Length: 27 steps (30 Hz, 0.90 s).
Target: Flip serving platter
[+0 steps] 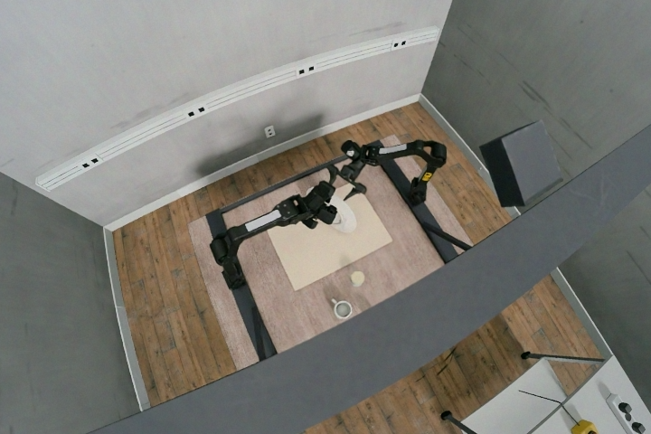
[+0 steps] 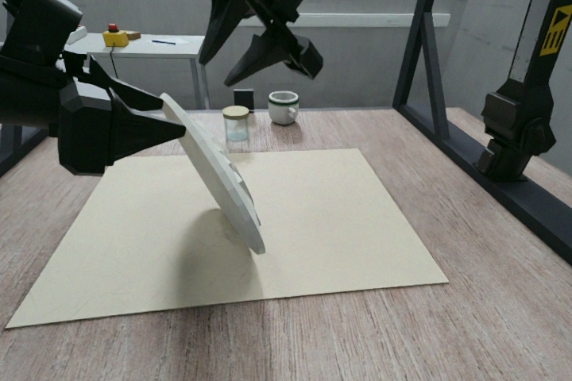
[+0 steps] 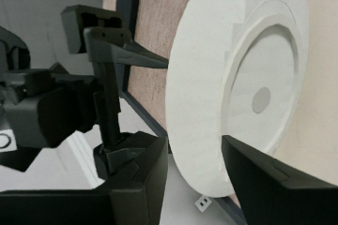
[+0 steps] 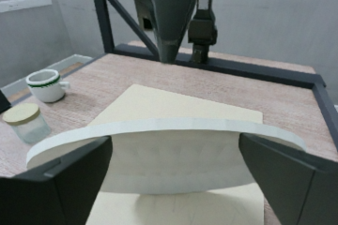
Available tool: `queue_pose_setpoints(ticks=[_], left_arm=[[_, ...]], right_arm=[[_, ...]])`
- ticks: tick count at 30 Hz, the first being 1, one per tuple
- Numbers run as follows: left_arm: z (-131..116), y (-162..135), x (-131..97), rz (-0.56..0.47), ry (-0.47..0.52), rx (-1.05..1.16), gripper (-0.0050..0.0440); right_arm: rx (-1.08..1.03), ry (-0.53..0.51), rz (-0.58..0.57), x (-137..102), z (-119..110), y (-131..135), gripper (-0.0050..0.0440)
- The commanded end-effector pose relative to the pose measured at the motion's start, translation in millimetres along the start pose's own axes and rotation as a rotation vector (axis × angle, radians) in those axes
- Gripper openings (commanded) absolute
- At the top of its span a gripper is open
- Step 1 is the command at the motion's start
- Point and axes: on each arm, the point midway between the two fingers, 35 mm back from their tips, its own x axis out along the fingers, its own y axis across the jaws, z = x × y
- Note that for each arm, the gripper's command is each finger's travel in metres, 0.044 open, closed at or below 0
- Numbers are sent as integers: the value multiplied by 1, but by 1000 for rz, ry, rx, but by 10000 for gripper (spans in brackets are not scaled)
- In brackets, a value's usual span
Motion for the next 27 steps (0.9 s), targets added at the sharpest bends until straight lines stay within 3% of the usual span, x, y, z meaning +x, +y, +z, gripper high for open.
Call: queue_pose_setpoints(ticks=[1,21,27], left_arm=[[1,15,-31,53,-14,-17,160],[-1,13,-90,50,-13,-20,160],[-1,2,-74,5,5,-8,160]], right_arm=[[-37,-24,-2,-3,15,2,400],[-37,-24,-2,-3,15,2,400],[-37,-24,-2,-3,15,2,400]])
